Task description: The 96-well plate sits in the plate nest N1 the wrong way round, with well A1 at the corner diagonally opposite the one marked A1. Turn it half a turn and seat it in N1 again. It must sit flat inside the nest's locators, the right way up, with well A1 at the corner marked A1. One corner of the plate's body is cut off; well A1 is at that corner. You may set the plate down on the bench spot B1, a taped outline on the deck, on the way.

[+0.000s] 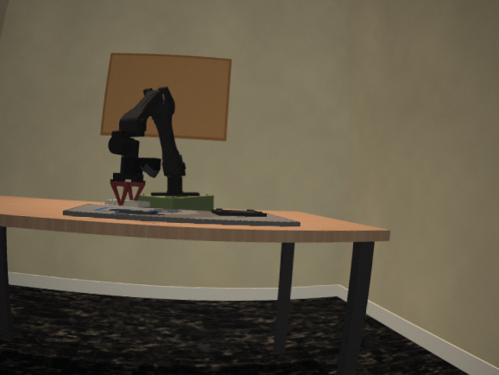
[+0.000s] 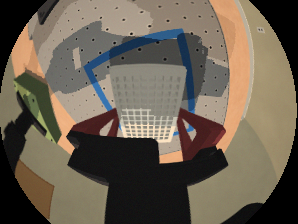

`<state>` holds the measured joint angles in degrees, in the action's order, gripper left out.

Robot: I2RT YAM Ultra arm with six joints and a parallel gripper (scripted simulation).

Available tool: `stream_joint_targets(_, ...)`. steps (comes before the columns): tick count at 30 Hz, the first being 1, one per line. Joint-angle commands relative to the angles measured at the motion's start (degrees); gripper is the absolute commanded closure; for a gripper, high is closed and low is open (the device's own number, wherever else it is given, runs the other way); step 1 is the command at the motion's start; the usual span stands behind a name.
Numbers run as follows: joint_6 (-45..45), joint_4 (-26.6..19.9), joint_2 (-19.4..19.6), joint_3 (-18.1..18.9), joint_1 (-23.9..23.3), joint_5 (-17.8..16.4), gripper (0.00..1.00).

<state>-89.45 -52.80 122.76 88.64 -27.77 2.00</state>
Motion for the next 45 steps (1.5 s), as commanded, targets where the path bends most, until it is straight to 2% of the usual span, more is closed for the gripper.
stream_joint_targets(1, -0.1, 0.4, -0.5, 0.2, 0.0, -0.3, 1.0)
stream_joint_targets(37, -0.1, 3.4, 1.1, -1.3, -0.1, -0.4, 1.0)
stream_joint_targets(38, -0.1, 3.4, 1.1, -1.3, -0.1, -0.4, 0.0)
stream_joint_targets(45, -0.1, 3.4, 1.1, -1.3, -0.1, -0.4, 0.0)
